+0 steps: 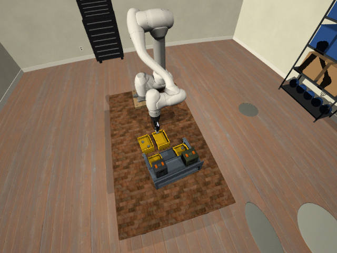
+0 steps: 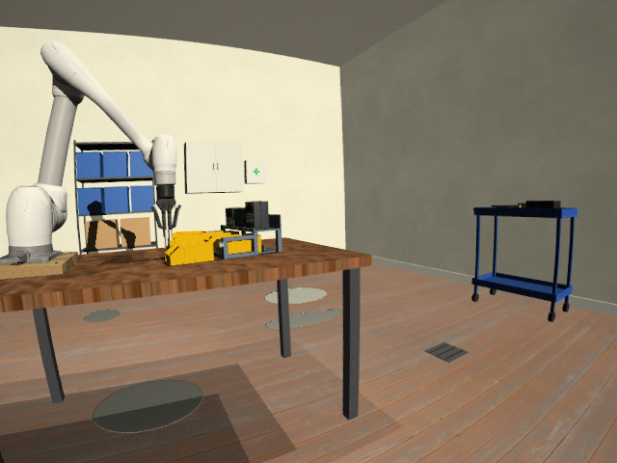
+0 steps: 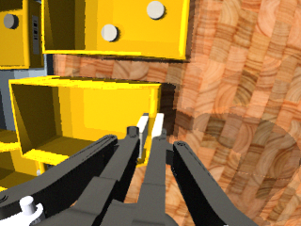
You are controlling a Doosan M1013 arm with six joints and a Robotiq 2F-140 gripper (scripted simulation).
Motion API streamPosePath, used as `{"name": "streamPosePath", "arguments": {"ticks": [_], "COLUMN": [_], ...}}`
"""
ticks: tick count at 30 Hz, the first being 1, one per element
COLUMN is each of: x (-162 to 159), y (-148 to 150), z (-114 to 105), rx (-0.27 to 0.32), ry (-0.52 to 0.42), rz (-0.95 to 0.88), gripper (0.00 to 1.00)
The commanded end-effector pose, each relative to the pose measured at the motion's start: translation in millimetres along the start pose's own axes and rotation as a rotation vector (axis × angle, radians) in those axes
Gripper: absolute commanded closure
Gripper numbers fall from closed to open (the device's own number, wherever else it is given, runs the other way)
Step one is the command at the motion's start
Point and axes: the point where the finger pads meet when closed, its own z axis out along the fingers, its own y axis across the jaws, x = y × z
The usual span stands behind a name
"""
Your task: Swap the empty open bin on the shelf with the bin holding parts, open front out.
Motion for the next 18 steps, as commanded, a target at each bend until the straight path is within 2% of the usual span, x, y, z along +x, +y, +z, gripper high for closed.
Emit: {"name": "streamPosePath", "arguments": {"ticks": [1, 18], "x": [1.1, 1.1], "y": [3.4, 3.4], "z": [2.2, 14.2], "rx": [-0.001, -0.001], "ry": [0.001, 0.001], "rz": [-0.002, -0.002], "gripper": [0.90, 0.90]}}
